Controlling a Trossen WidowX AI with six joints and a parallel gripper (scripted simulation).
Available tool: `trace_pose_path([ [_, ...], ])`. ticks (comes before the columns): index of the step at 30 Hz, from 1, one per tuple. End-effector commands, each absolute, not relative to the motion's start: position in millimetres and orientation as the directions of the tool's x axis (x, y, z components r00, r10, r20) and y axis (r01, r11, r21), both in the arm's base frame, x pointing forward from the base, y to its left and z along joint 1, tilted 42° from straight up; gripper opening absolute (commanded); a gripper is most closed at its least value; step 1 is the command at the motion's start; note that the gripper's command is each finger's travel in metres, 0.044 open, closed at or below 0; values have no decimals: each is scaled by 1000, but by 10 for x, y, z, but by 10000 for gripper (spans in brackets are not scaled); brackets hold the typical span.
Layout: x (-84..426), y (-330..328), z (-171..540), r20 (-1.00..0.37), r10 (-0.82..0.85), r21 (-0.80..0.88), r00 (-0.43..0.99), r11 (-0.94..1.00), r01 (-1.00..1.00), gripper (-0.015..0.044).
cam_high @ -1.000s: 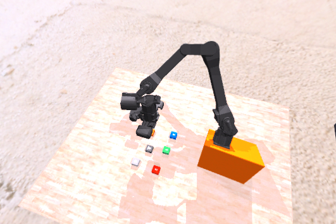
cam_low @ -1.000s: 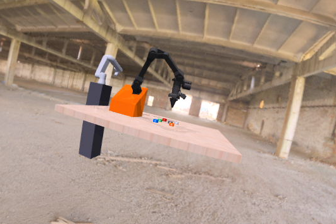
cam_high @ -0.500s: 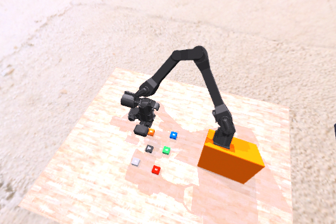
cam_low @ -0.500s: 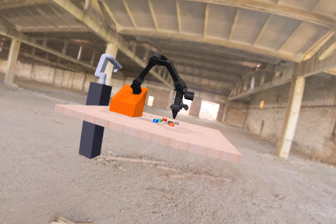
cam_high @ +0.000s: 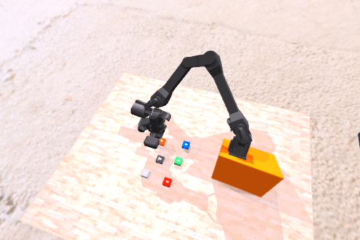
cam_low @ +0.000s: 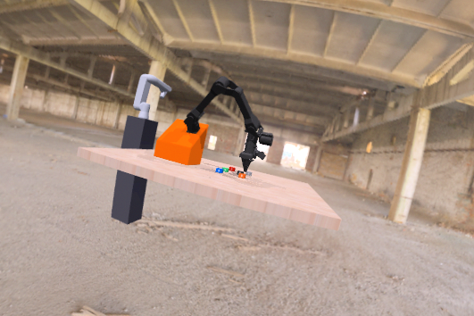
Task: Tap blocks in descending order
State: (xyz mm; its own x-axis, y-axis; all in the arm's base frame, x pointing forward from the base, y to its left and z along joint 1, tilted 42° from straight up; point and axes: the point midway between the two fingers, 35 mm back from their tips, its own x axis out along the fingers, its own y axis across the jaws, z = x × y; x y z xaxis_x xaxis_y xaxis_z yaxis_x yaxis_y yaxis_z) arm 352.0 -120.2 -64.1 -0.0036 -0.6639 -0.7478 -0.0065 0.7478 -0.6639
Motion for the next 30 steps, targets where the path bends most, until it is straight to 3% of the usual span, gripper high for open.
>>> trace_pose_path([
  [1,3485,-1261,-710,-745,-667,-667,-13,745,-14,20],
  [20,3487,-1117,-550,-746,-666,-666,-13,746,-14,20],
  [30,3261,318,-1130,-796,-606,-606,1,795,-28,283],
])
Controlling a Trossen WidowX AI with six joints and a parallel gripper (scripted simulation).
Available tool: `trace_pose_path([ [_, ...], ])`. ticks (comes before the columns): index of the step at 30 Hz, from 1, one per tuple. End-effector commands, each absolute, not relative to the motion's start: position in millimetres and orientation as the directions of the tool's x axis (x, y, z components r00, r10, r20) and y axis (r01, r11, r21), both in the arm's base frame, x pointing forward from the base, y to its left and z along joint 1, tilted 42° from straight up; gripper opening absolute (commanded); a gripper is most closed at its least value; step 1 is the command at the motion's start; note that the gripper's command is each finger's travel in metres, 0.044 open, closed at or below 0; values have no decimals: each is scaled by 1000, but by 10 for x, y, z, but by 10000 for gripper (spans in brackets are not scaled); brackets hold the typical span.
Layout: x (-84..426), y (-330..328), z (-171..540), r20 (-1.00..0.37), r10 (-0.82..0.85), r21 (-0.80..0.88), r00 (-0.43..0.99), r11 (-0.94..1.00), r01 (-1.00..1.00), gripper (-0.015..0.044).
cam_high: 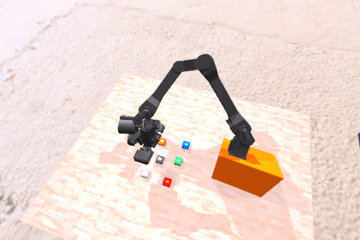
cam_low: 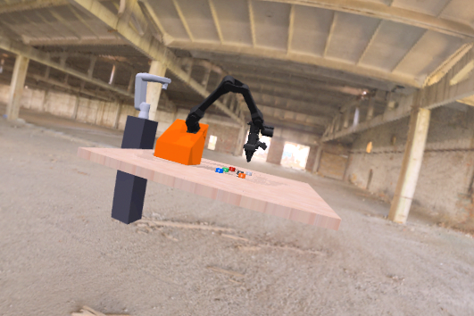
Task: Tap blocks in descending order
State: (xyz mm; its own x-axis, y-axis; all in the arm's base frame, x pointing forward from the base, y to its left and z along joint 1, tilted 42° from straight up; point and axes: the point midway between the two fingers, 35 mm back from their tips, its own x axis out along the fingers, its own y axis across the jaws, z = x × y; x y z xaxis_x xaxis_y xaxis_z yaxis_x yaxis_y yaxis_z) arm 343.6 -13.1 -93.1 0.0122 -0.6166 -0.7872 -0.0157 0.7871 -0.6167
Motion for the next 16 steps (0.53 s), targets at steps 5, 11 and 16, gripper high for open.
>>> trace_pose_path([
  [5,2815,1006,-1418,-787,-617,-616,-12,787,-26,400],
  [11,2398,1375,-1592,-762,-647,-647,-15,762,-16,400],
  [16,2398,1375,-1592,-762,-647,-647,-15,762,-16,400],
])
